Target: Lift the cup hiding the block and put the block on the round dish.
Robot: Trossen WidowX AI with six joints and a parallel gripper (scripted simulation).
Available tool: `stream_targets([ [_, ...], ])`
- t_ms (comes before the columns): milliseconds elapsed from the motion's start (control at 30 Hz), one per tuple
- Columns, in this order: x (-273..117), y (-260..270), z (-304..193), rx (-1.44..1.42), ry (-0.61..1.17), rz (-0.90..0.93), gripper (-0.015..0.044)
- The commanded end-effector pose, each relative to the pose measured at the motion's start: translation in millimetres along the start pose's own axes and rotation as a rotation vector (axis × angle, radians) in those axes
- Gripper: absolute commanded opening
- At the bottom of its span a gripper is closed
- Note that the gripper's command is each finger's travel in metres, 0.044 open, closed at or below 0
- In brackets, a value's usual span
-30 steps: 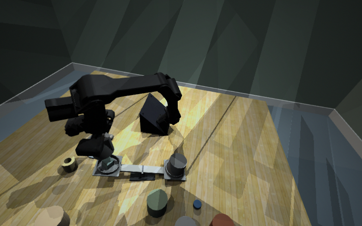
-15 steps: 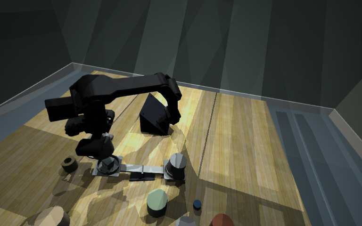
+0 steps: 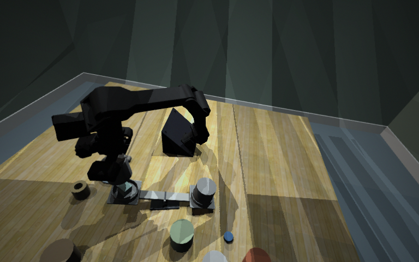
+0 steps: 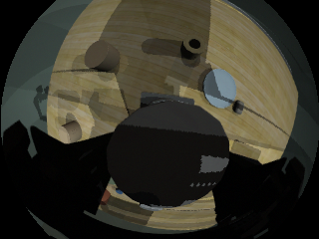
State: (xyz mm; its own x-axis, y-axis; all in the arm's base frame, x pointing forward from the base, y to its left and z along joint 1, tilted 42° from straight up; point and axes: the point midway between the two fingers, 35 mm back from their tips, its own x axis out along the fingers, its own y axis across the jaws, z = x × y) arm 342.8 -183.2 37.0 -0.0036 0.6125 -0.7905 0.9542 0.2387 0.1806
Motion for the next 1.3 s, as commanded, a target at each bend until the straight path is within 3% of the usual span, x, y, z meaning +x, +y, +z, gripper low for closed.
stream_targets([
  [0, 0, 0, 0, 0.001, 0.0, 0.0, 0.0],
  [233, 1, -4, 3, 0.001, -0.001, -0.001, 0.0],
  [1267, 44, -150, 80, 0.03, 0.007, -0.052, 0.0],
])
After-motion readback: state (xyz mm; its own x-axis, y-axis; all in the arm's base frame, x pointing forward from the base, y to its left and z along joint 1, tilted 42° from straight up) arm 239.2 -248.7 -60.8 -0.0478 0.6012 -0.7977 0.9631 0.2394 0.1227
